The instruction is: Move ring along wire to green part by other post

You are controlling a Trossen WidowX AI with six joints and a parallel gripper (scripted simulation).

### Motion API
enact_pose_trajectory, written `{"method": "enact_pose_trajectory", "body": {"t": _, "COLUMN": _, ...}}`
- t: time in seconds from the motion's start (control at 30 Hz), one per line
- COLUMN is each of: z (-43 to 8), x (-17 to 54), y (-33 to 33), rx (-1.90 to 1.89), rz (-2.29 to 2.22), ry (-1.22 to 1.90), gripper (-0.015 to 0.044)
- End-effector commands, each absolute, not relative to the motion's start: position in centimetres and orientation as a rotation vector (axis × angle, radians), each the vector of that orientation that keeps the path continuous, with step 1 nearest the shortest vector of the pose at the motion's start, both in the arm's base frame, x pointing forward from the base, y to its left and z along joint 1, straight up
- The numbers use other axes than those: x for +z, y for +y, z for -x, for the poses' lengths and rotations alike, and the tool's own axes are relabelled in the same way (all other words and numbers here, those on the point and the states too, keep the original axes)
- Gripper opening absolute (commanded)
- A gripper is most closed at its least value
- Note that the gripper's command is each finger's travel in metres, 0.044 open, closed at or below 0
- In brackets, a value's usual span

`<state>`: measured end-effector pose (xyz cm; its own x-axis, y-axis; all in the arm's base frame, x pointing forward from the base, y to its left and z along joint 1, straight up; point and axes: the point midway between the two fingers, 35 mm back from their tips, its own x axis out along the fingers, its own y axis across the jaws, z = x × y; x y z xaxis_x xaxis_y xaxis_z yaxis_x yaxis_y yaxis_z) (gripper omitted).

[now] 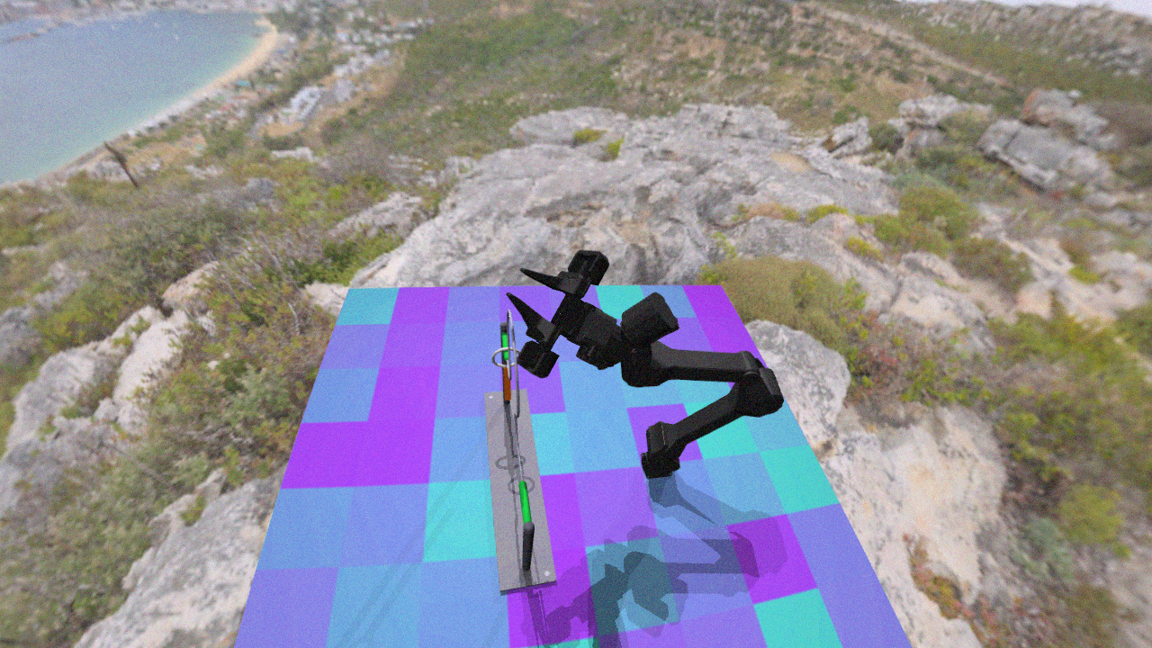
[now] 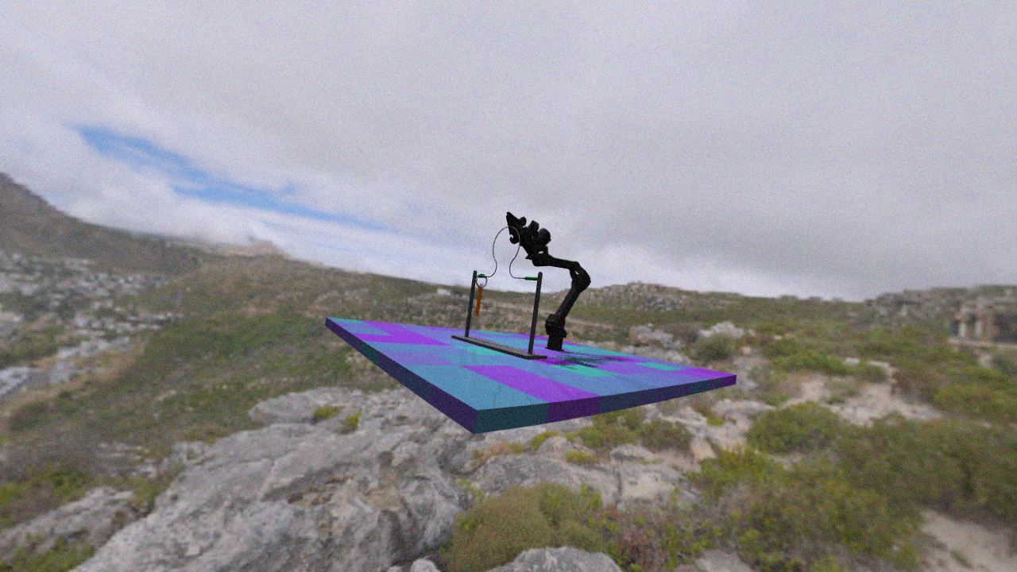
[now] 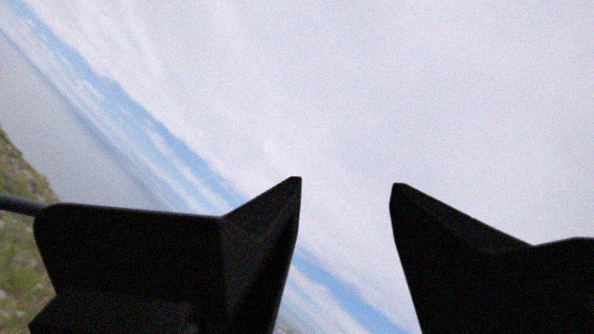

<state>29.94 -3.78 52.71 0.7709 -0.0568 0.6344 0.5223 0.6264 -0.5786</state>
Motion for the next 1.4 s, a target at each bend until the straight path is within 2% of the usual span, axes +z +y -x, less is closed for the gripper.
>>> {"method": "enact_pose_trajectory", "body": {"t": 0.0, "z": -30.5, "x": 51.9, "y": -7.5, "rx": -0.419, "rz": 0.882, "ry": -0.524, "gripper": 0.016}}
{"method": "enact_pose_trajectory", "body": {"t": 0.37, "z": -30.9, "x": 48.3, "y": -15.3, "rx": -0.503, "rz": 0.9, "ry": -0.315, "gripper": 0.016}}
{"method": "enact_pose_trajectory", "body": {"t": 0.67, "z": -32.4, "x": 41.0, "y": -20.3, "rx": -0.437, "rz": 0.802, "ry": -0.191, "gripper": 0.016}}
{"method": "enact_pose_trajectory", "body": {"t": 0.9, "z": -31.2, "x": 33.1, "y": -23.8, "rx": -0.393, "rz": 0.715, "ry": -0.128, "gripper": 0.016}}
{"method": "enact_pose_trajectory", "body": {"t": 1.13, "z": -30.1, "x": 23.8, "y": -23.9, "rx": -0.253, "rz": 0.581, "ry": -0.056, "gripper": 0.016}}
{"method": "enact_pose_trajectory", "body": {"t": 1.37, "z": -27.2, "x": 15.0, "y": -21.2, "rx": -0.098, "rz": 0.394, "ry": 0.009, "gripper": 0.016}}
